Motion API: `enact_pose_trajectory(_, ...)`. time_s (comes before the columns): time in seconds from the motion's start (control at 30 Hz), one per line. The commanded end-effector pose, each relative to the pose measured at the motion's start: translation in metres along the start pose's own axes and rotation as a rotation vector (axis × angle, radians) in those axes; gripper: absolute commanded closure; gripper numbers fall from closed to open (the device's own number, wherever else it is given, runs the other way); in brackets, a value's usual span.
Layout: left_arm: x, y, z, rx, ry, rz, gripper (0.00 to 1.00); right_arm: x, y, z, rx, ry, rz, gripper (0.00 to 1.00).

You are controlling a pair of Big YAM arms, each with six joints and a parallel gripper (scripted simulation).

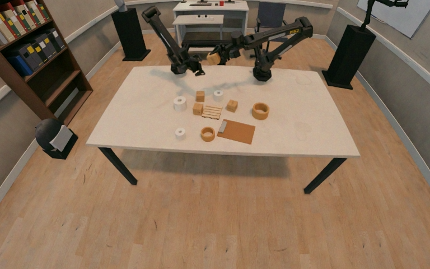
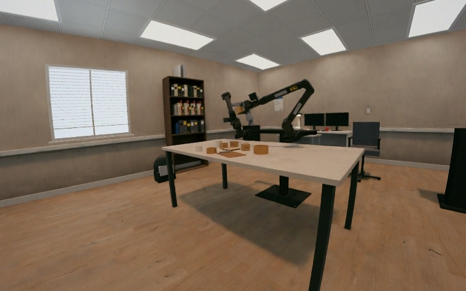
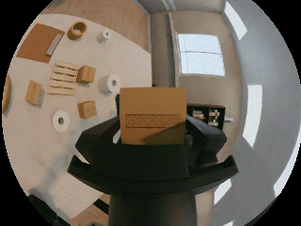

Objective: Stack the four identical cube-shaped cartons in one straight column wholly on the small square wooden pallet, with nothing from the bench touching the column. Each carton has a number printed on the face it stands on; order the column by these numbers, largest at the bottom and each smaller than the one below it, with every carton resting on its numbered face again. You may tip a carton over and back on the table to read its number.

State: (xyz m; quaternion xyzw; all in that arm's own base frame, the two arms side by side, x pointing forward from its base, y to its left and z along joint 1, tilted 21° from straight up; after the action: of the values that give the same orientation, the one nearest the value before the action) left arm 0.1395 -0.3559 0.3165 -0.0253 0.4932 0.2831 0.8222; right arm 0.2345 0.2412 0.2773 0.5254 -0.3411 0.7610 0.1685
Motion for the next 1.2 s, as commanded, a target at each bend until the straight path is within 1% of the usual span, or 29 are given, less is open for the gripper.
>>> enact_pose_trajectory(0.0, -0.018, 0.000, 0.009, -0.016, 0.009, -0.035, 0.46, 0.019, -0.002, -0.012, 0.019, -0.121, 0.111, 0.00)
enact_pose_trajectory(0.03, -0.018, 0.000, 0.009, -0.016, 0.009, -0.035, 0.46, 0.019, -0.002, -0.012, 0.019, -0.121, 0.111, 0.00)
enact_pose_trajectory(0.07, -0.018, 0.000, 0.009, -0.016, 0.009, -0.035, 0.46, 0.014, 0.010, -0.020, 0.042, -0.142, 0.102, 0.00)
enact_pose_trajectory(0.13, -0.018, 0.000, 0.009, -0.016, 0.009, -0.035, 0.46, 0.012, 0.013, -0.027, 0.060, -0.161, 0.103, 0.00)
enact_pose_trajectory(0.17, -0.018, 0.000, 0.009, -0.016, 0.009, -0.035, 0.46, 0.021, 0.005, -0.027, 0.063, -0.167, 0.137, 0.00)
enact_pose_trajectory(0.23, -0.018, 0.000, 0.009, -0.016, 0.009, -0.035, 0.46, 0.021, 0.006, -0.029, 0.065, -0.153, 0.141, 0.00)
enact_pose_trajectory(0.27, -0.018, 0.000, 0.009, -0.016, 0.009, -0.035, 0.46, 0.021, 0.006, -0.029, 0.065, -0.148, 0.140, 0.00)
enact_pose_trajectory(0.3, -0.018, 0.000, 0.009, -0.016, 0.009, -0.035, 0.46, 0.017, 0.006, -0.026, 0.057, -0.141, 0.124, 0.00)
enact_pose_trajectory(0.37, -0.018, 0.000, 0.009, -0.016, 0.009, -0.035, 0.46, 0.022, 0.007, -0.025, 0.054, -0.140, 0.139, 0.00)
enact_pose_trajectory(1.17, -0.018, 0.000, 0.009, -0.016, 0.009, -0.035, 0.46, 0.022, 0.007, -0.025, 0.054, -0.140, 0.139, 0.00)
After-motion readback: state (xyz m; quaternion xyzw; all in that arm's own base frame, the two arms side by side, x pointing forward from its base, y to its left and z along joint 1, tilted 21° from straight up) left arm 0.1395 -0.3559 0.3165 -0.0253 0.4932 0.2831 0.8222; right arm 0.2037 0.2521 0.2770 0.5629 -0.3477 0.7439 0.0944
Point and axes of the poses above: on each arm, the point where the finger pads meet when closed, its own y axis back along the fingers, its own x axis across the jaws, z = x × y, the point moved 6 cm from there along y, back along the fingers
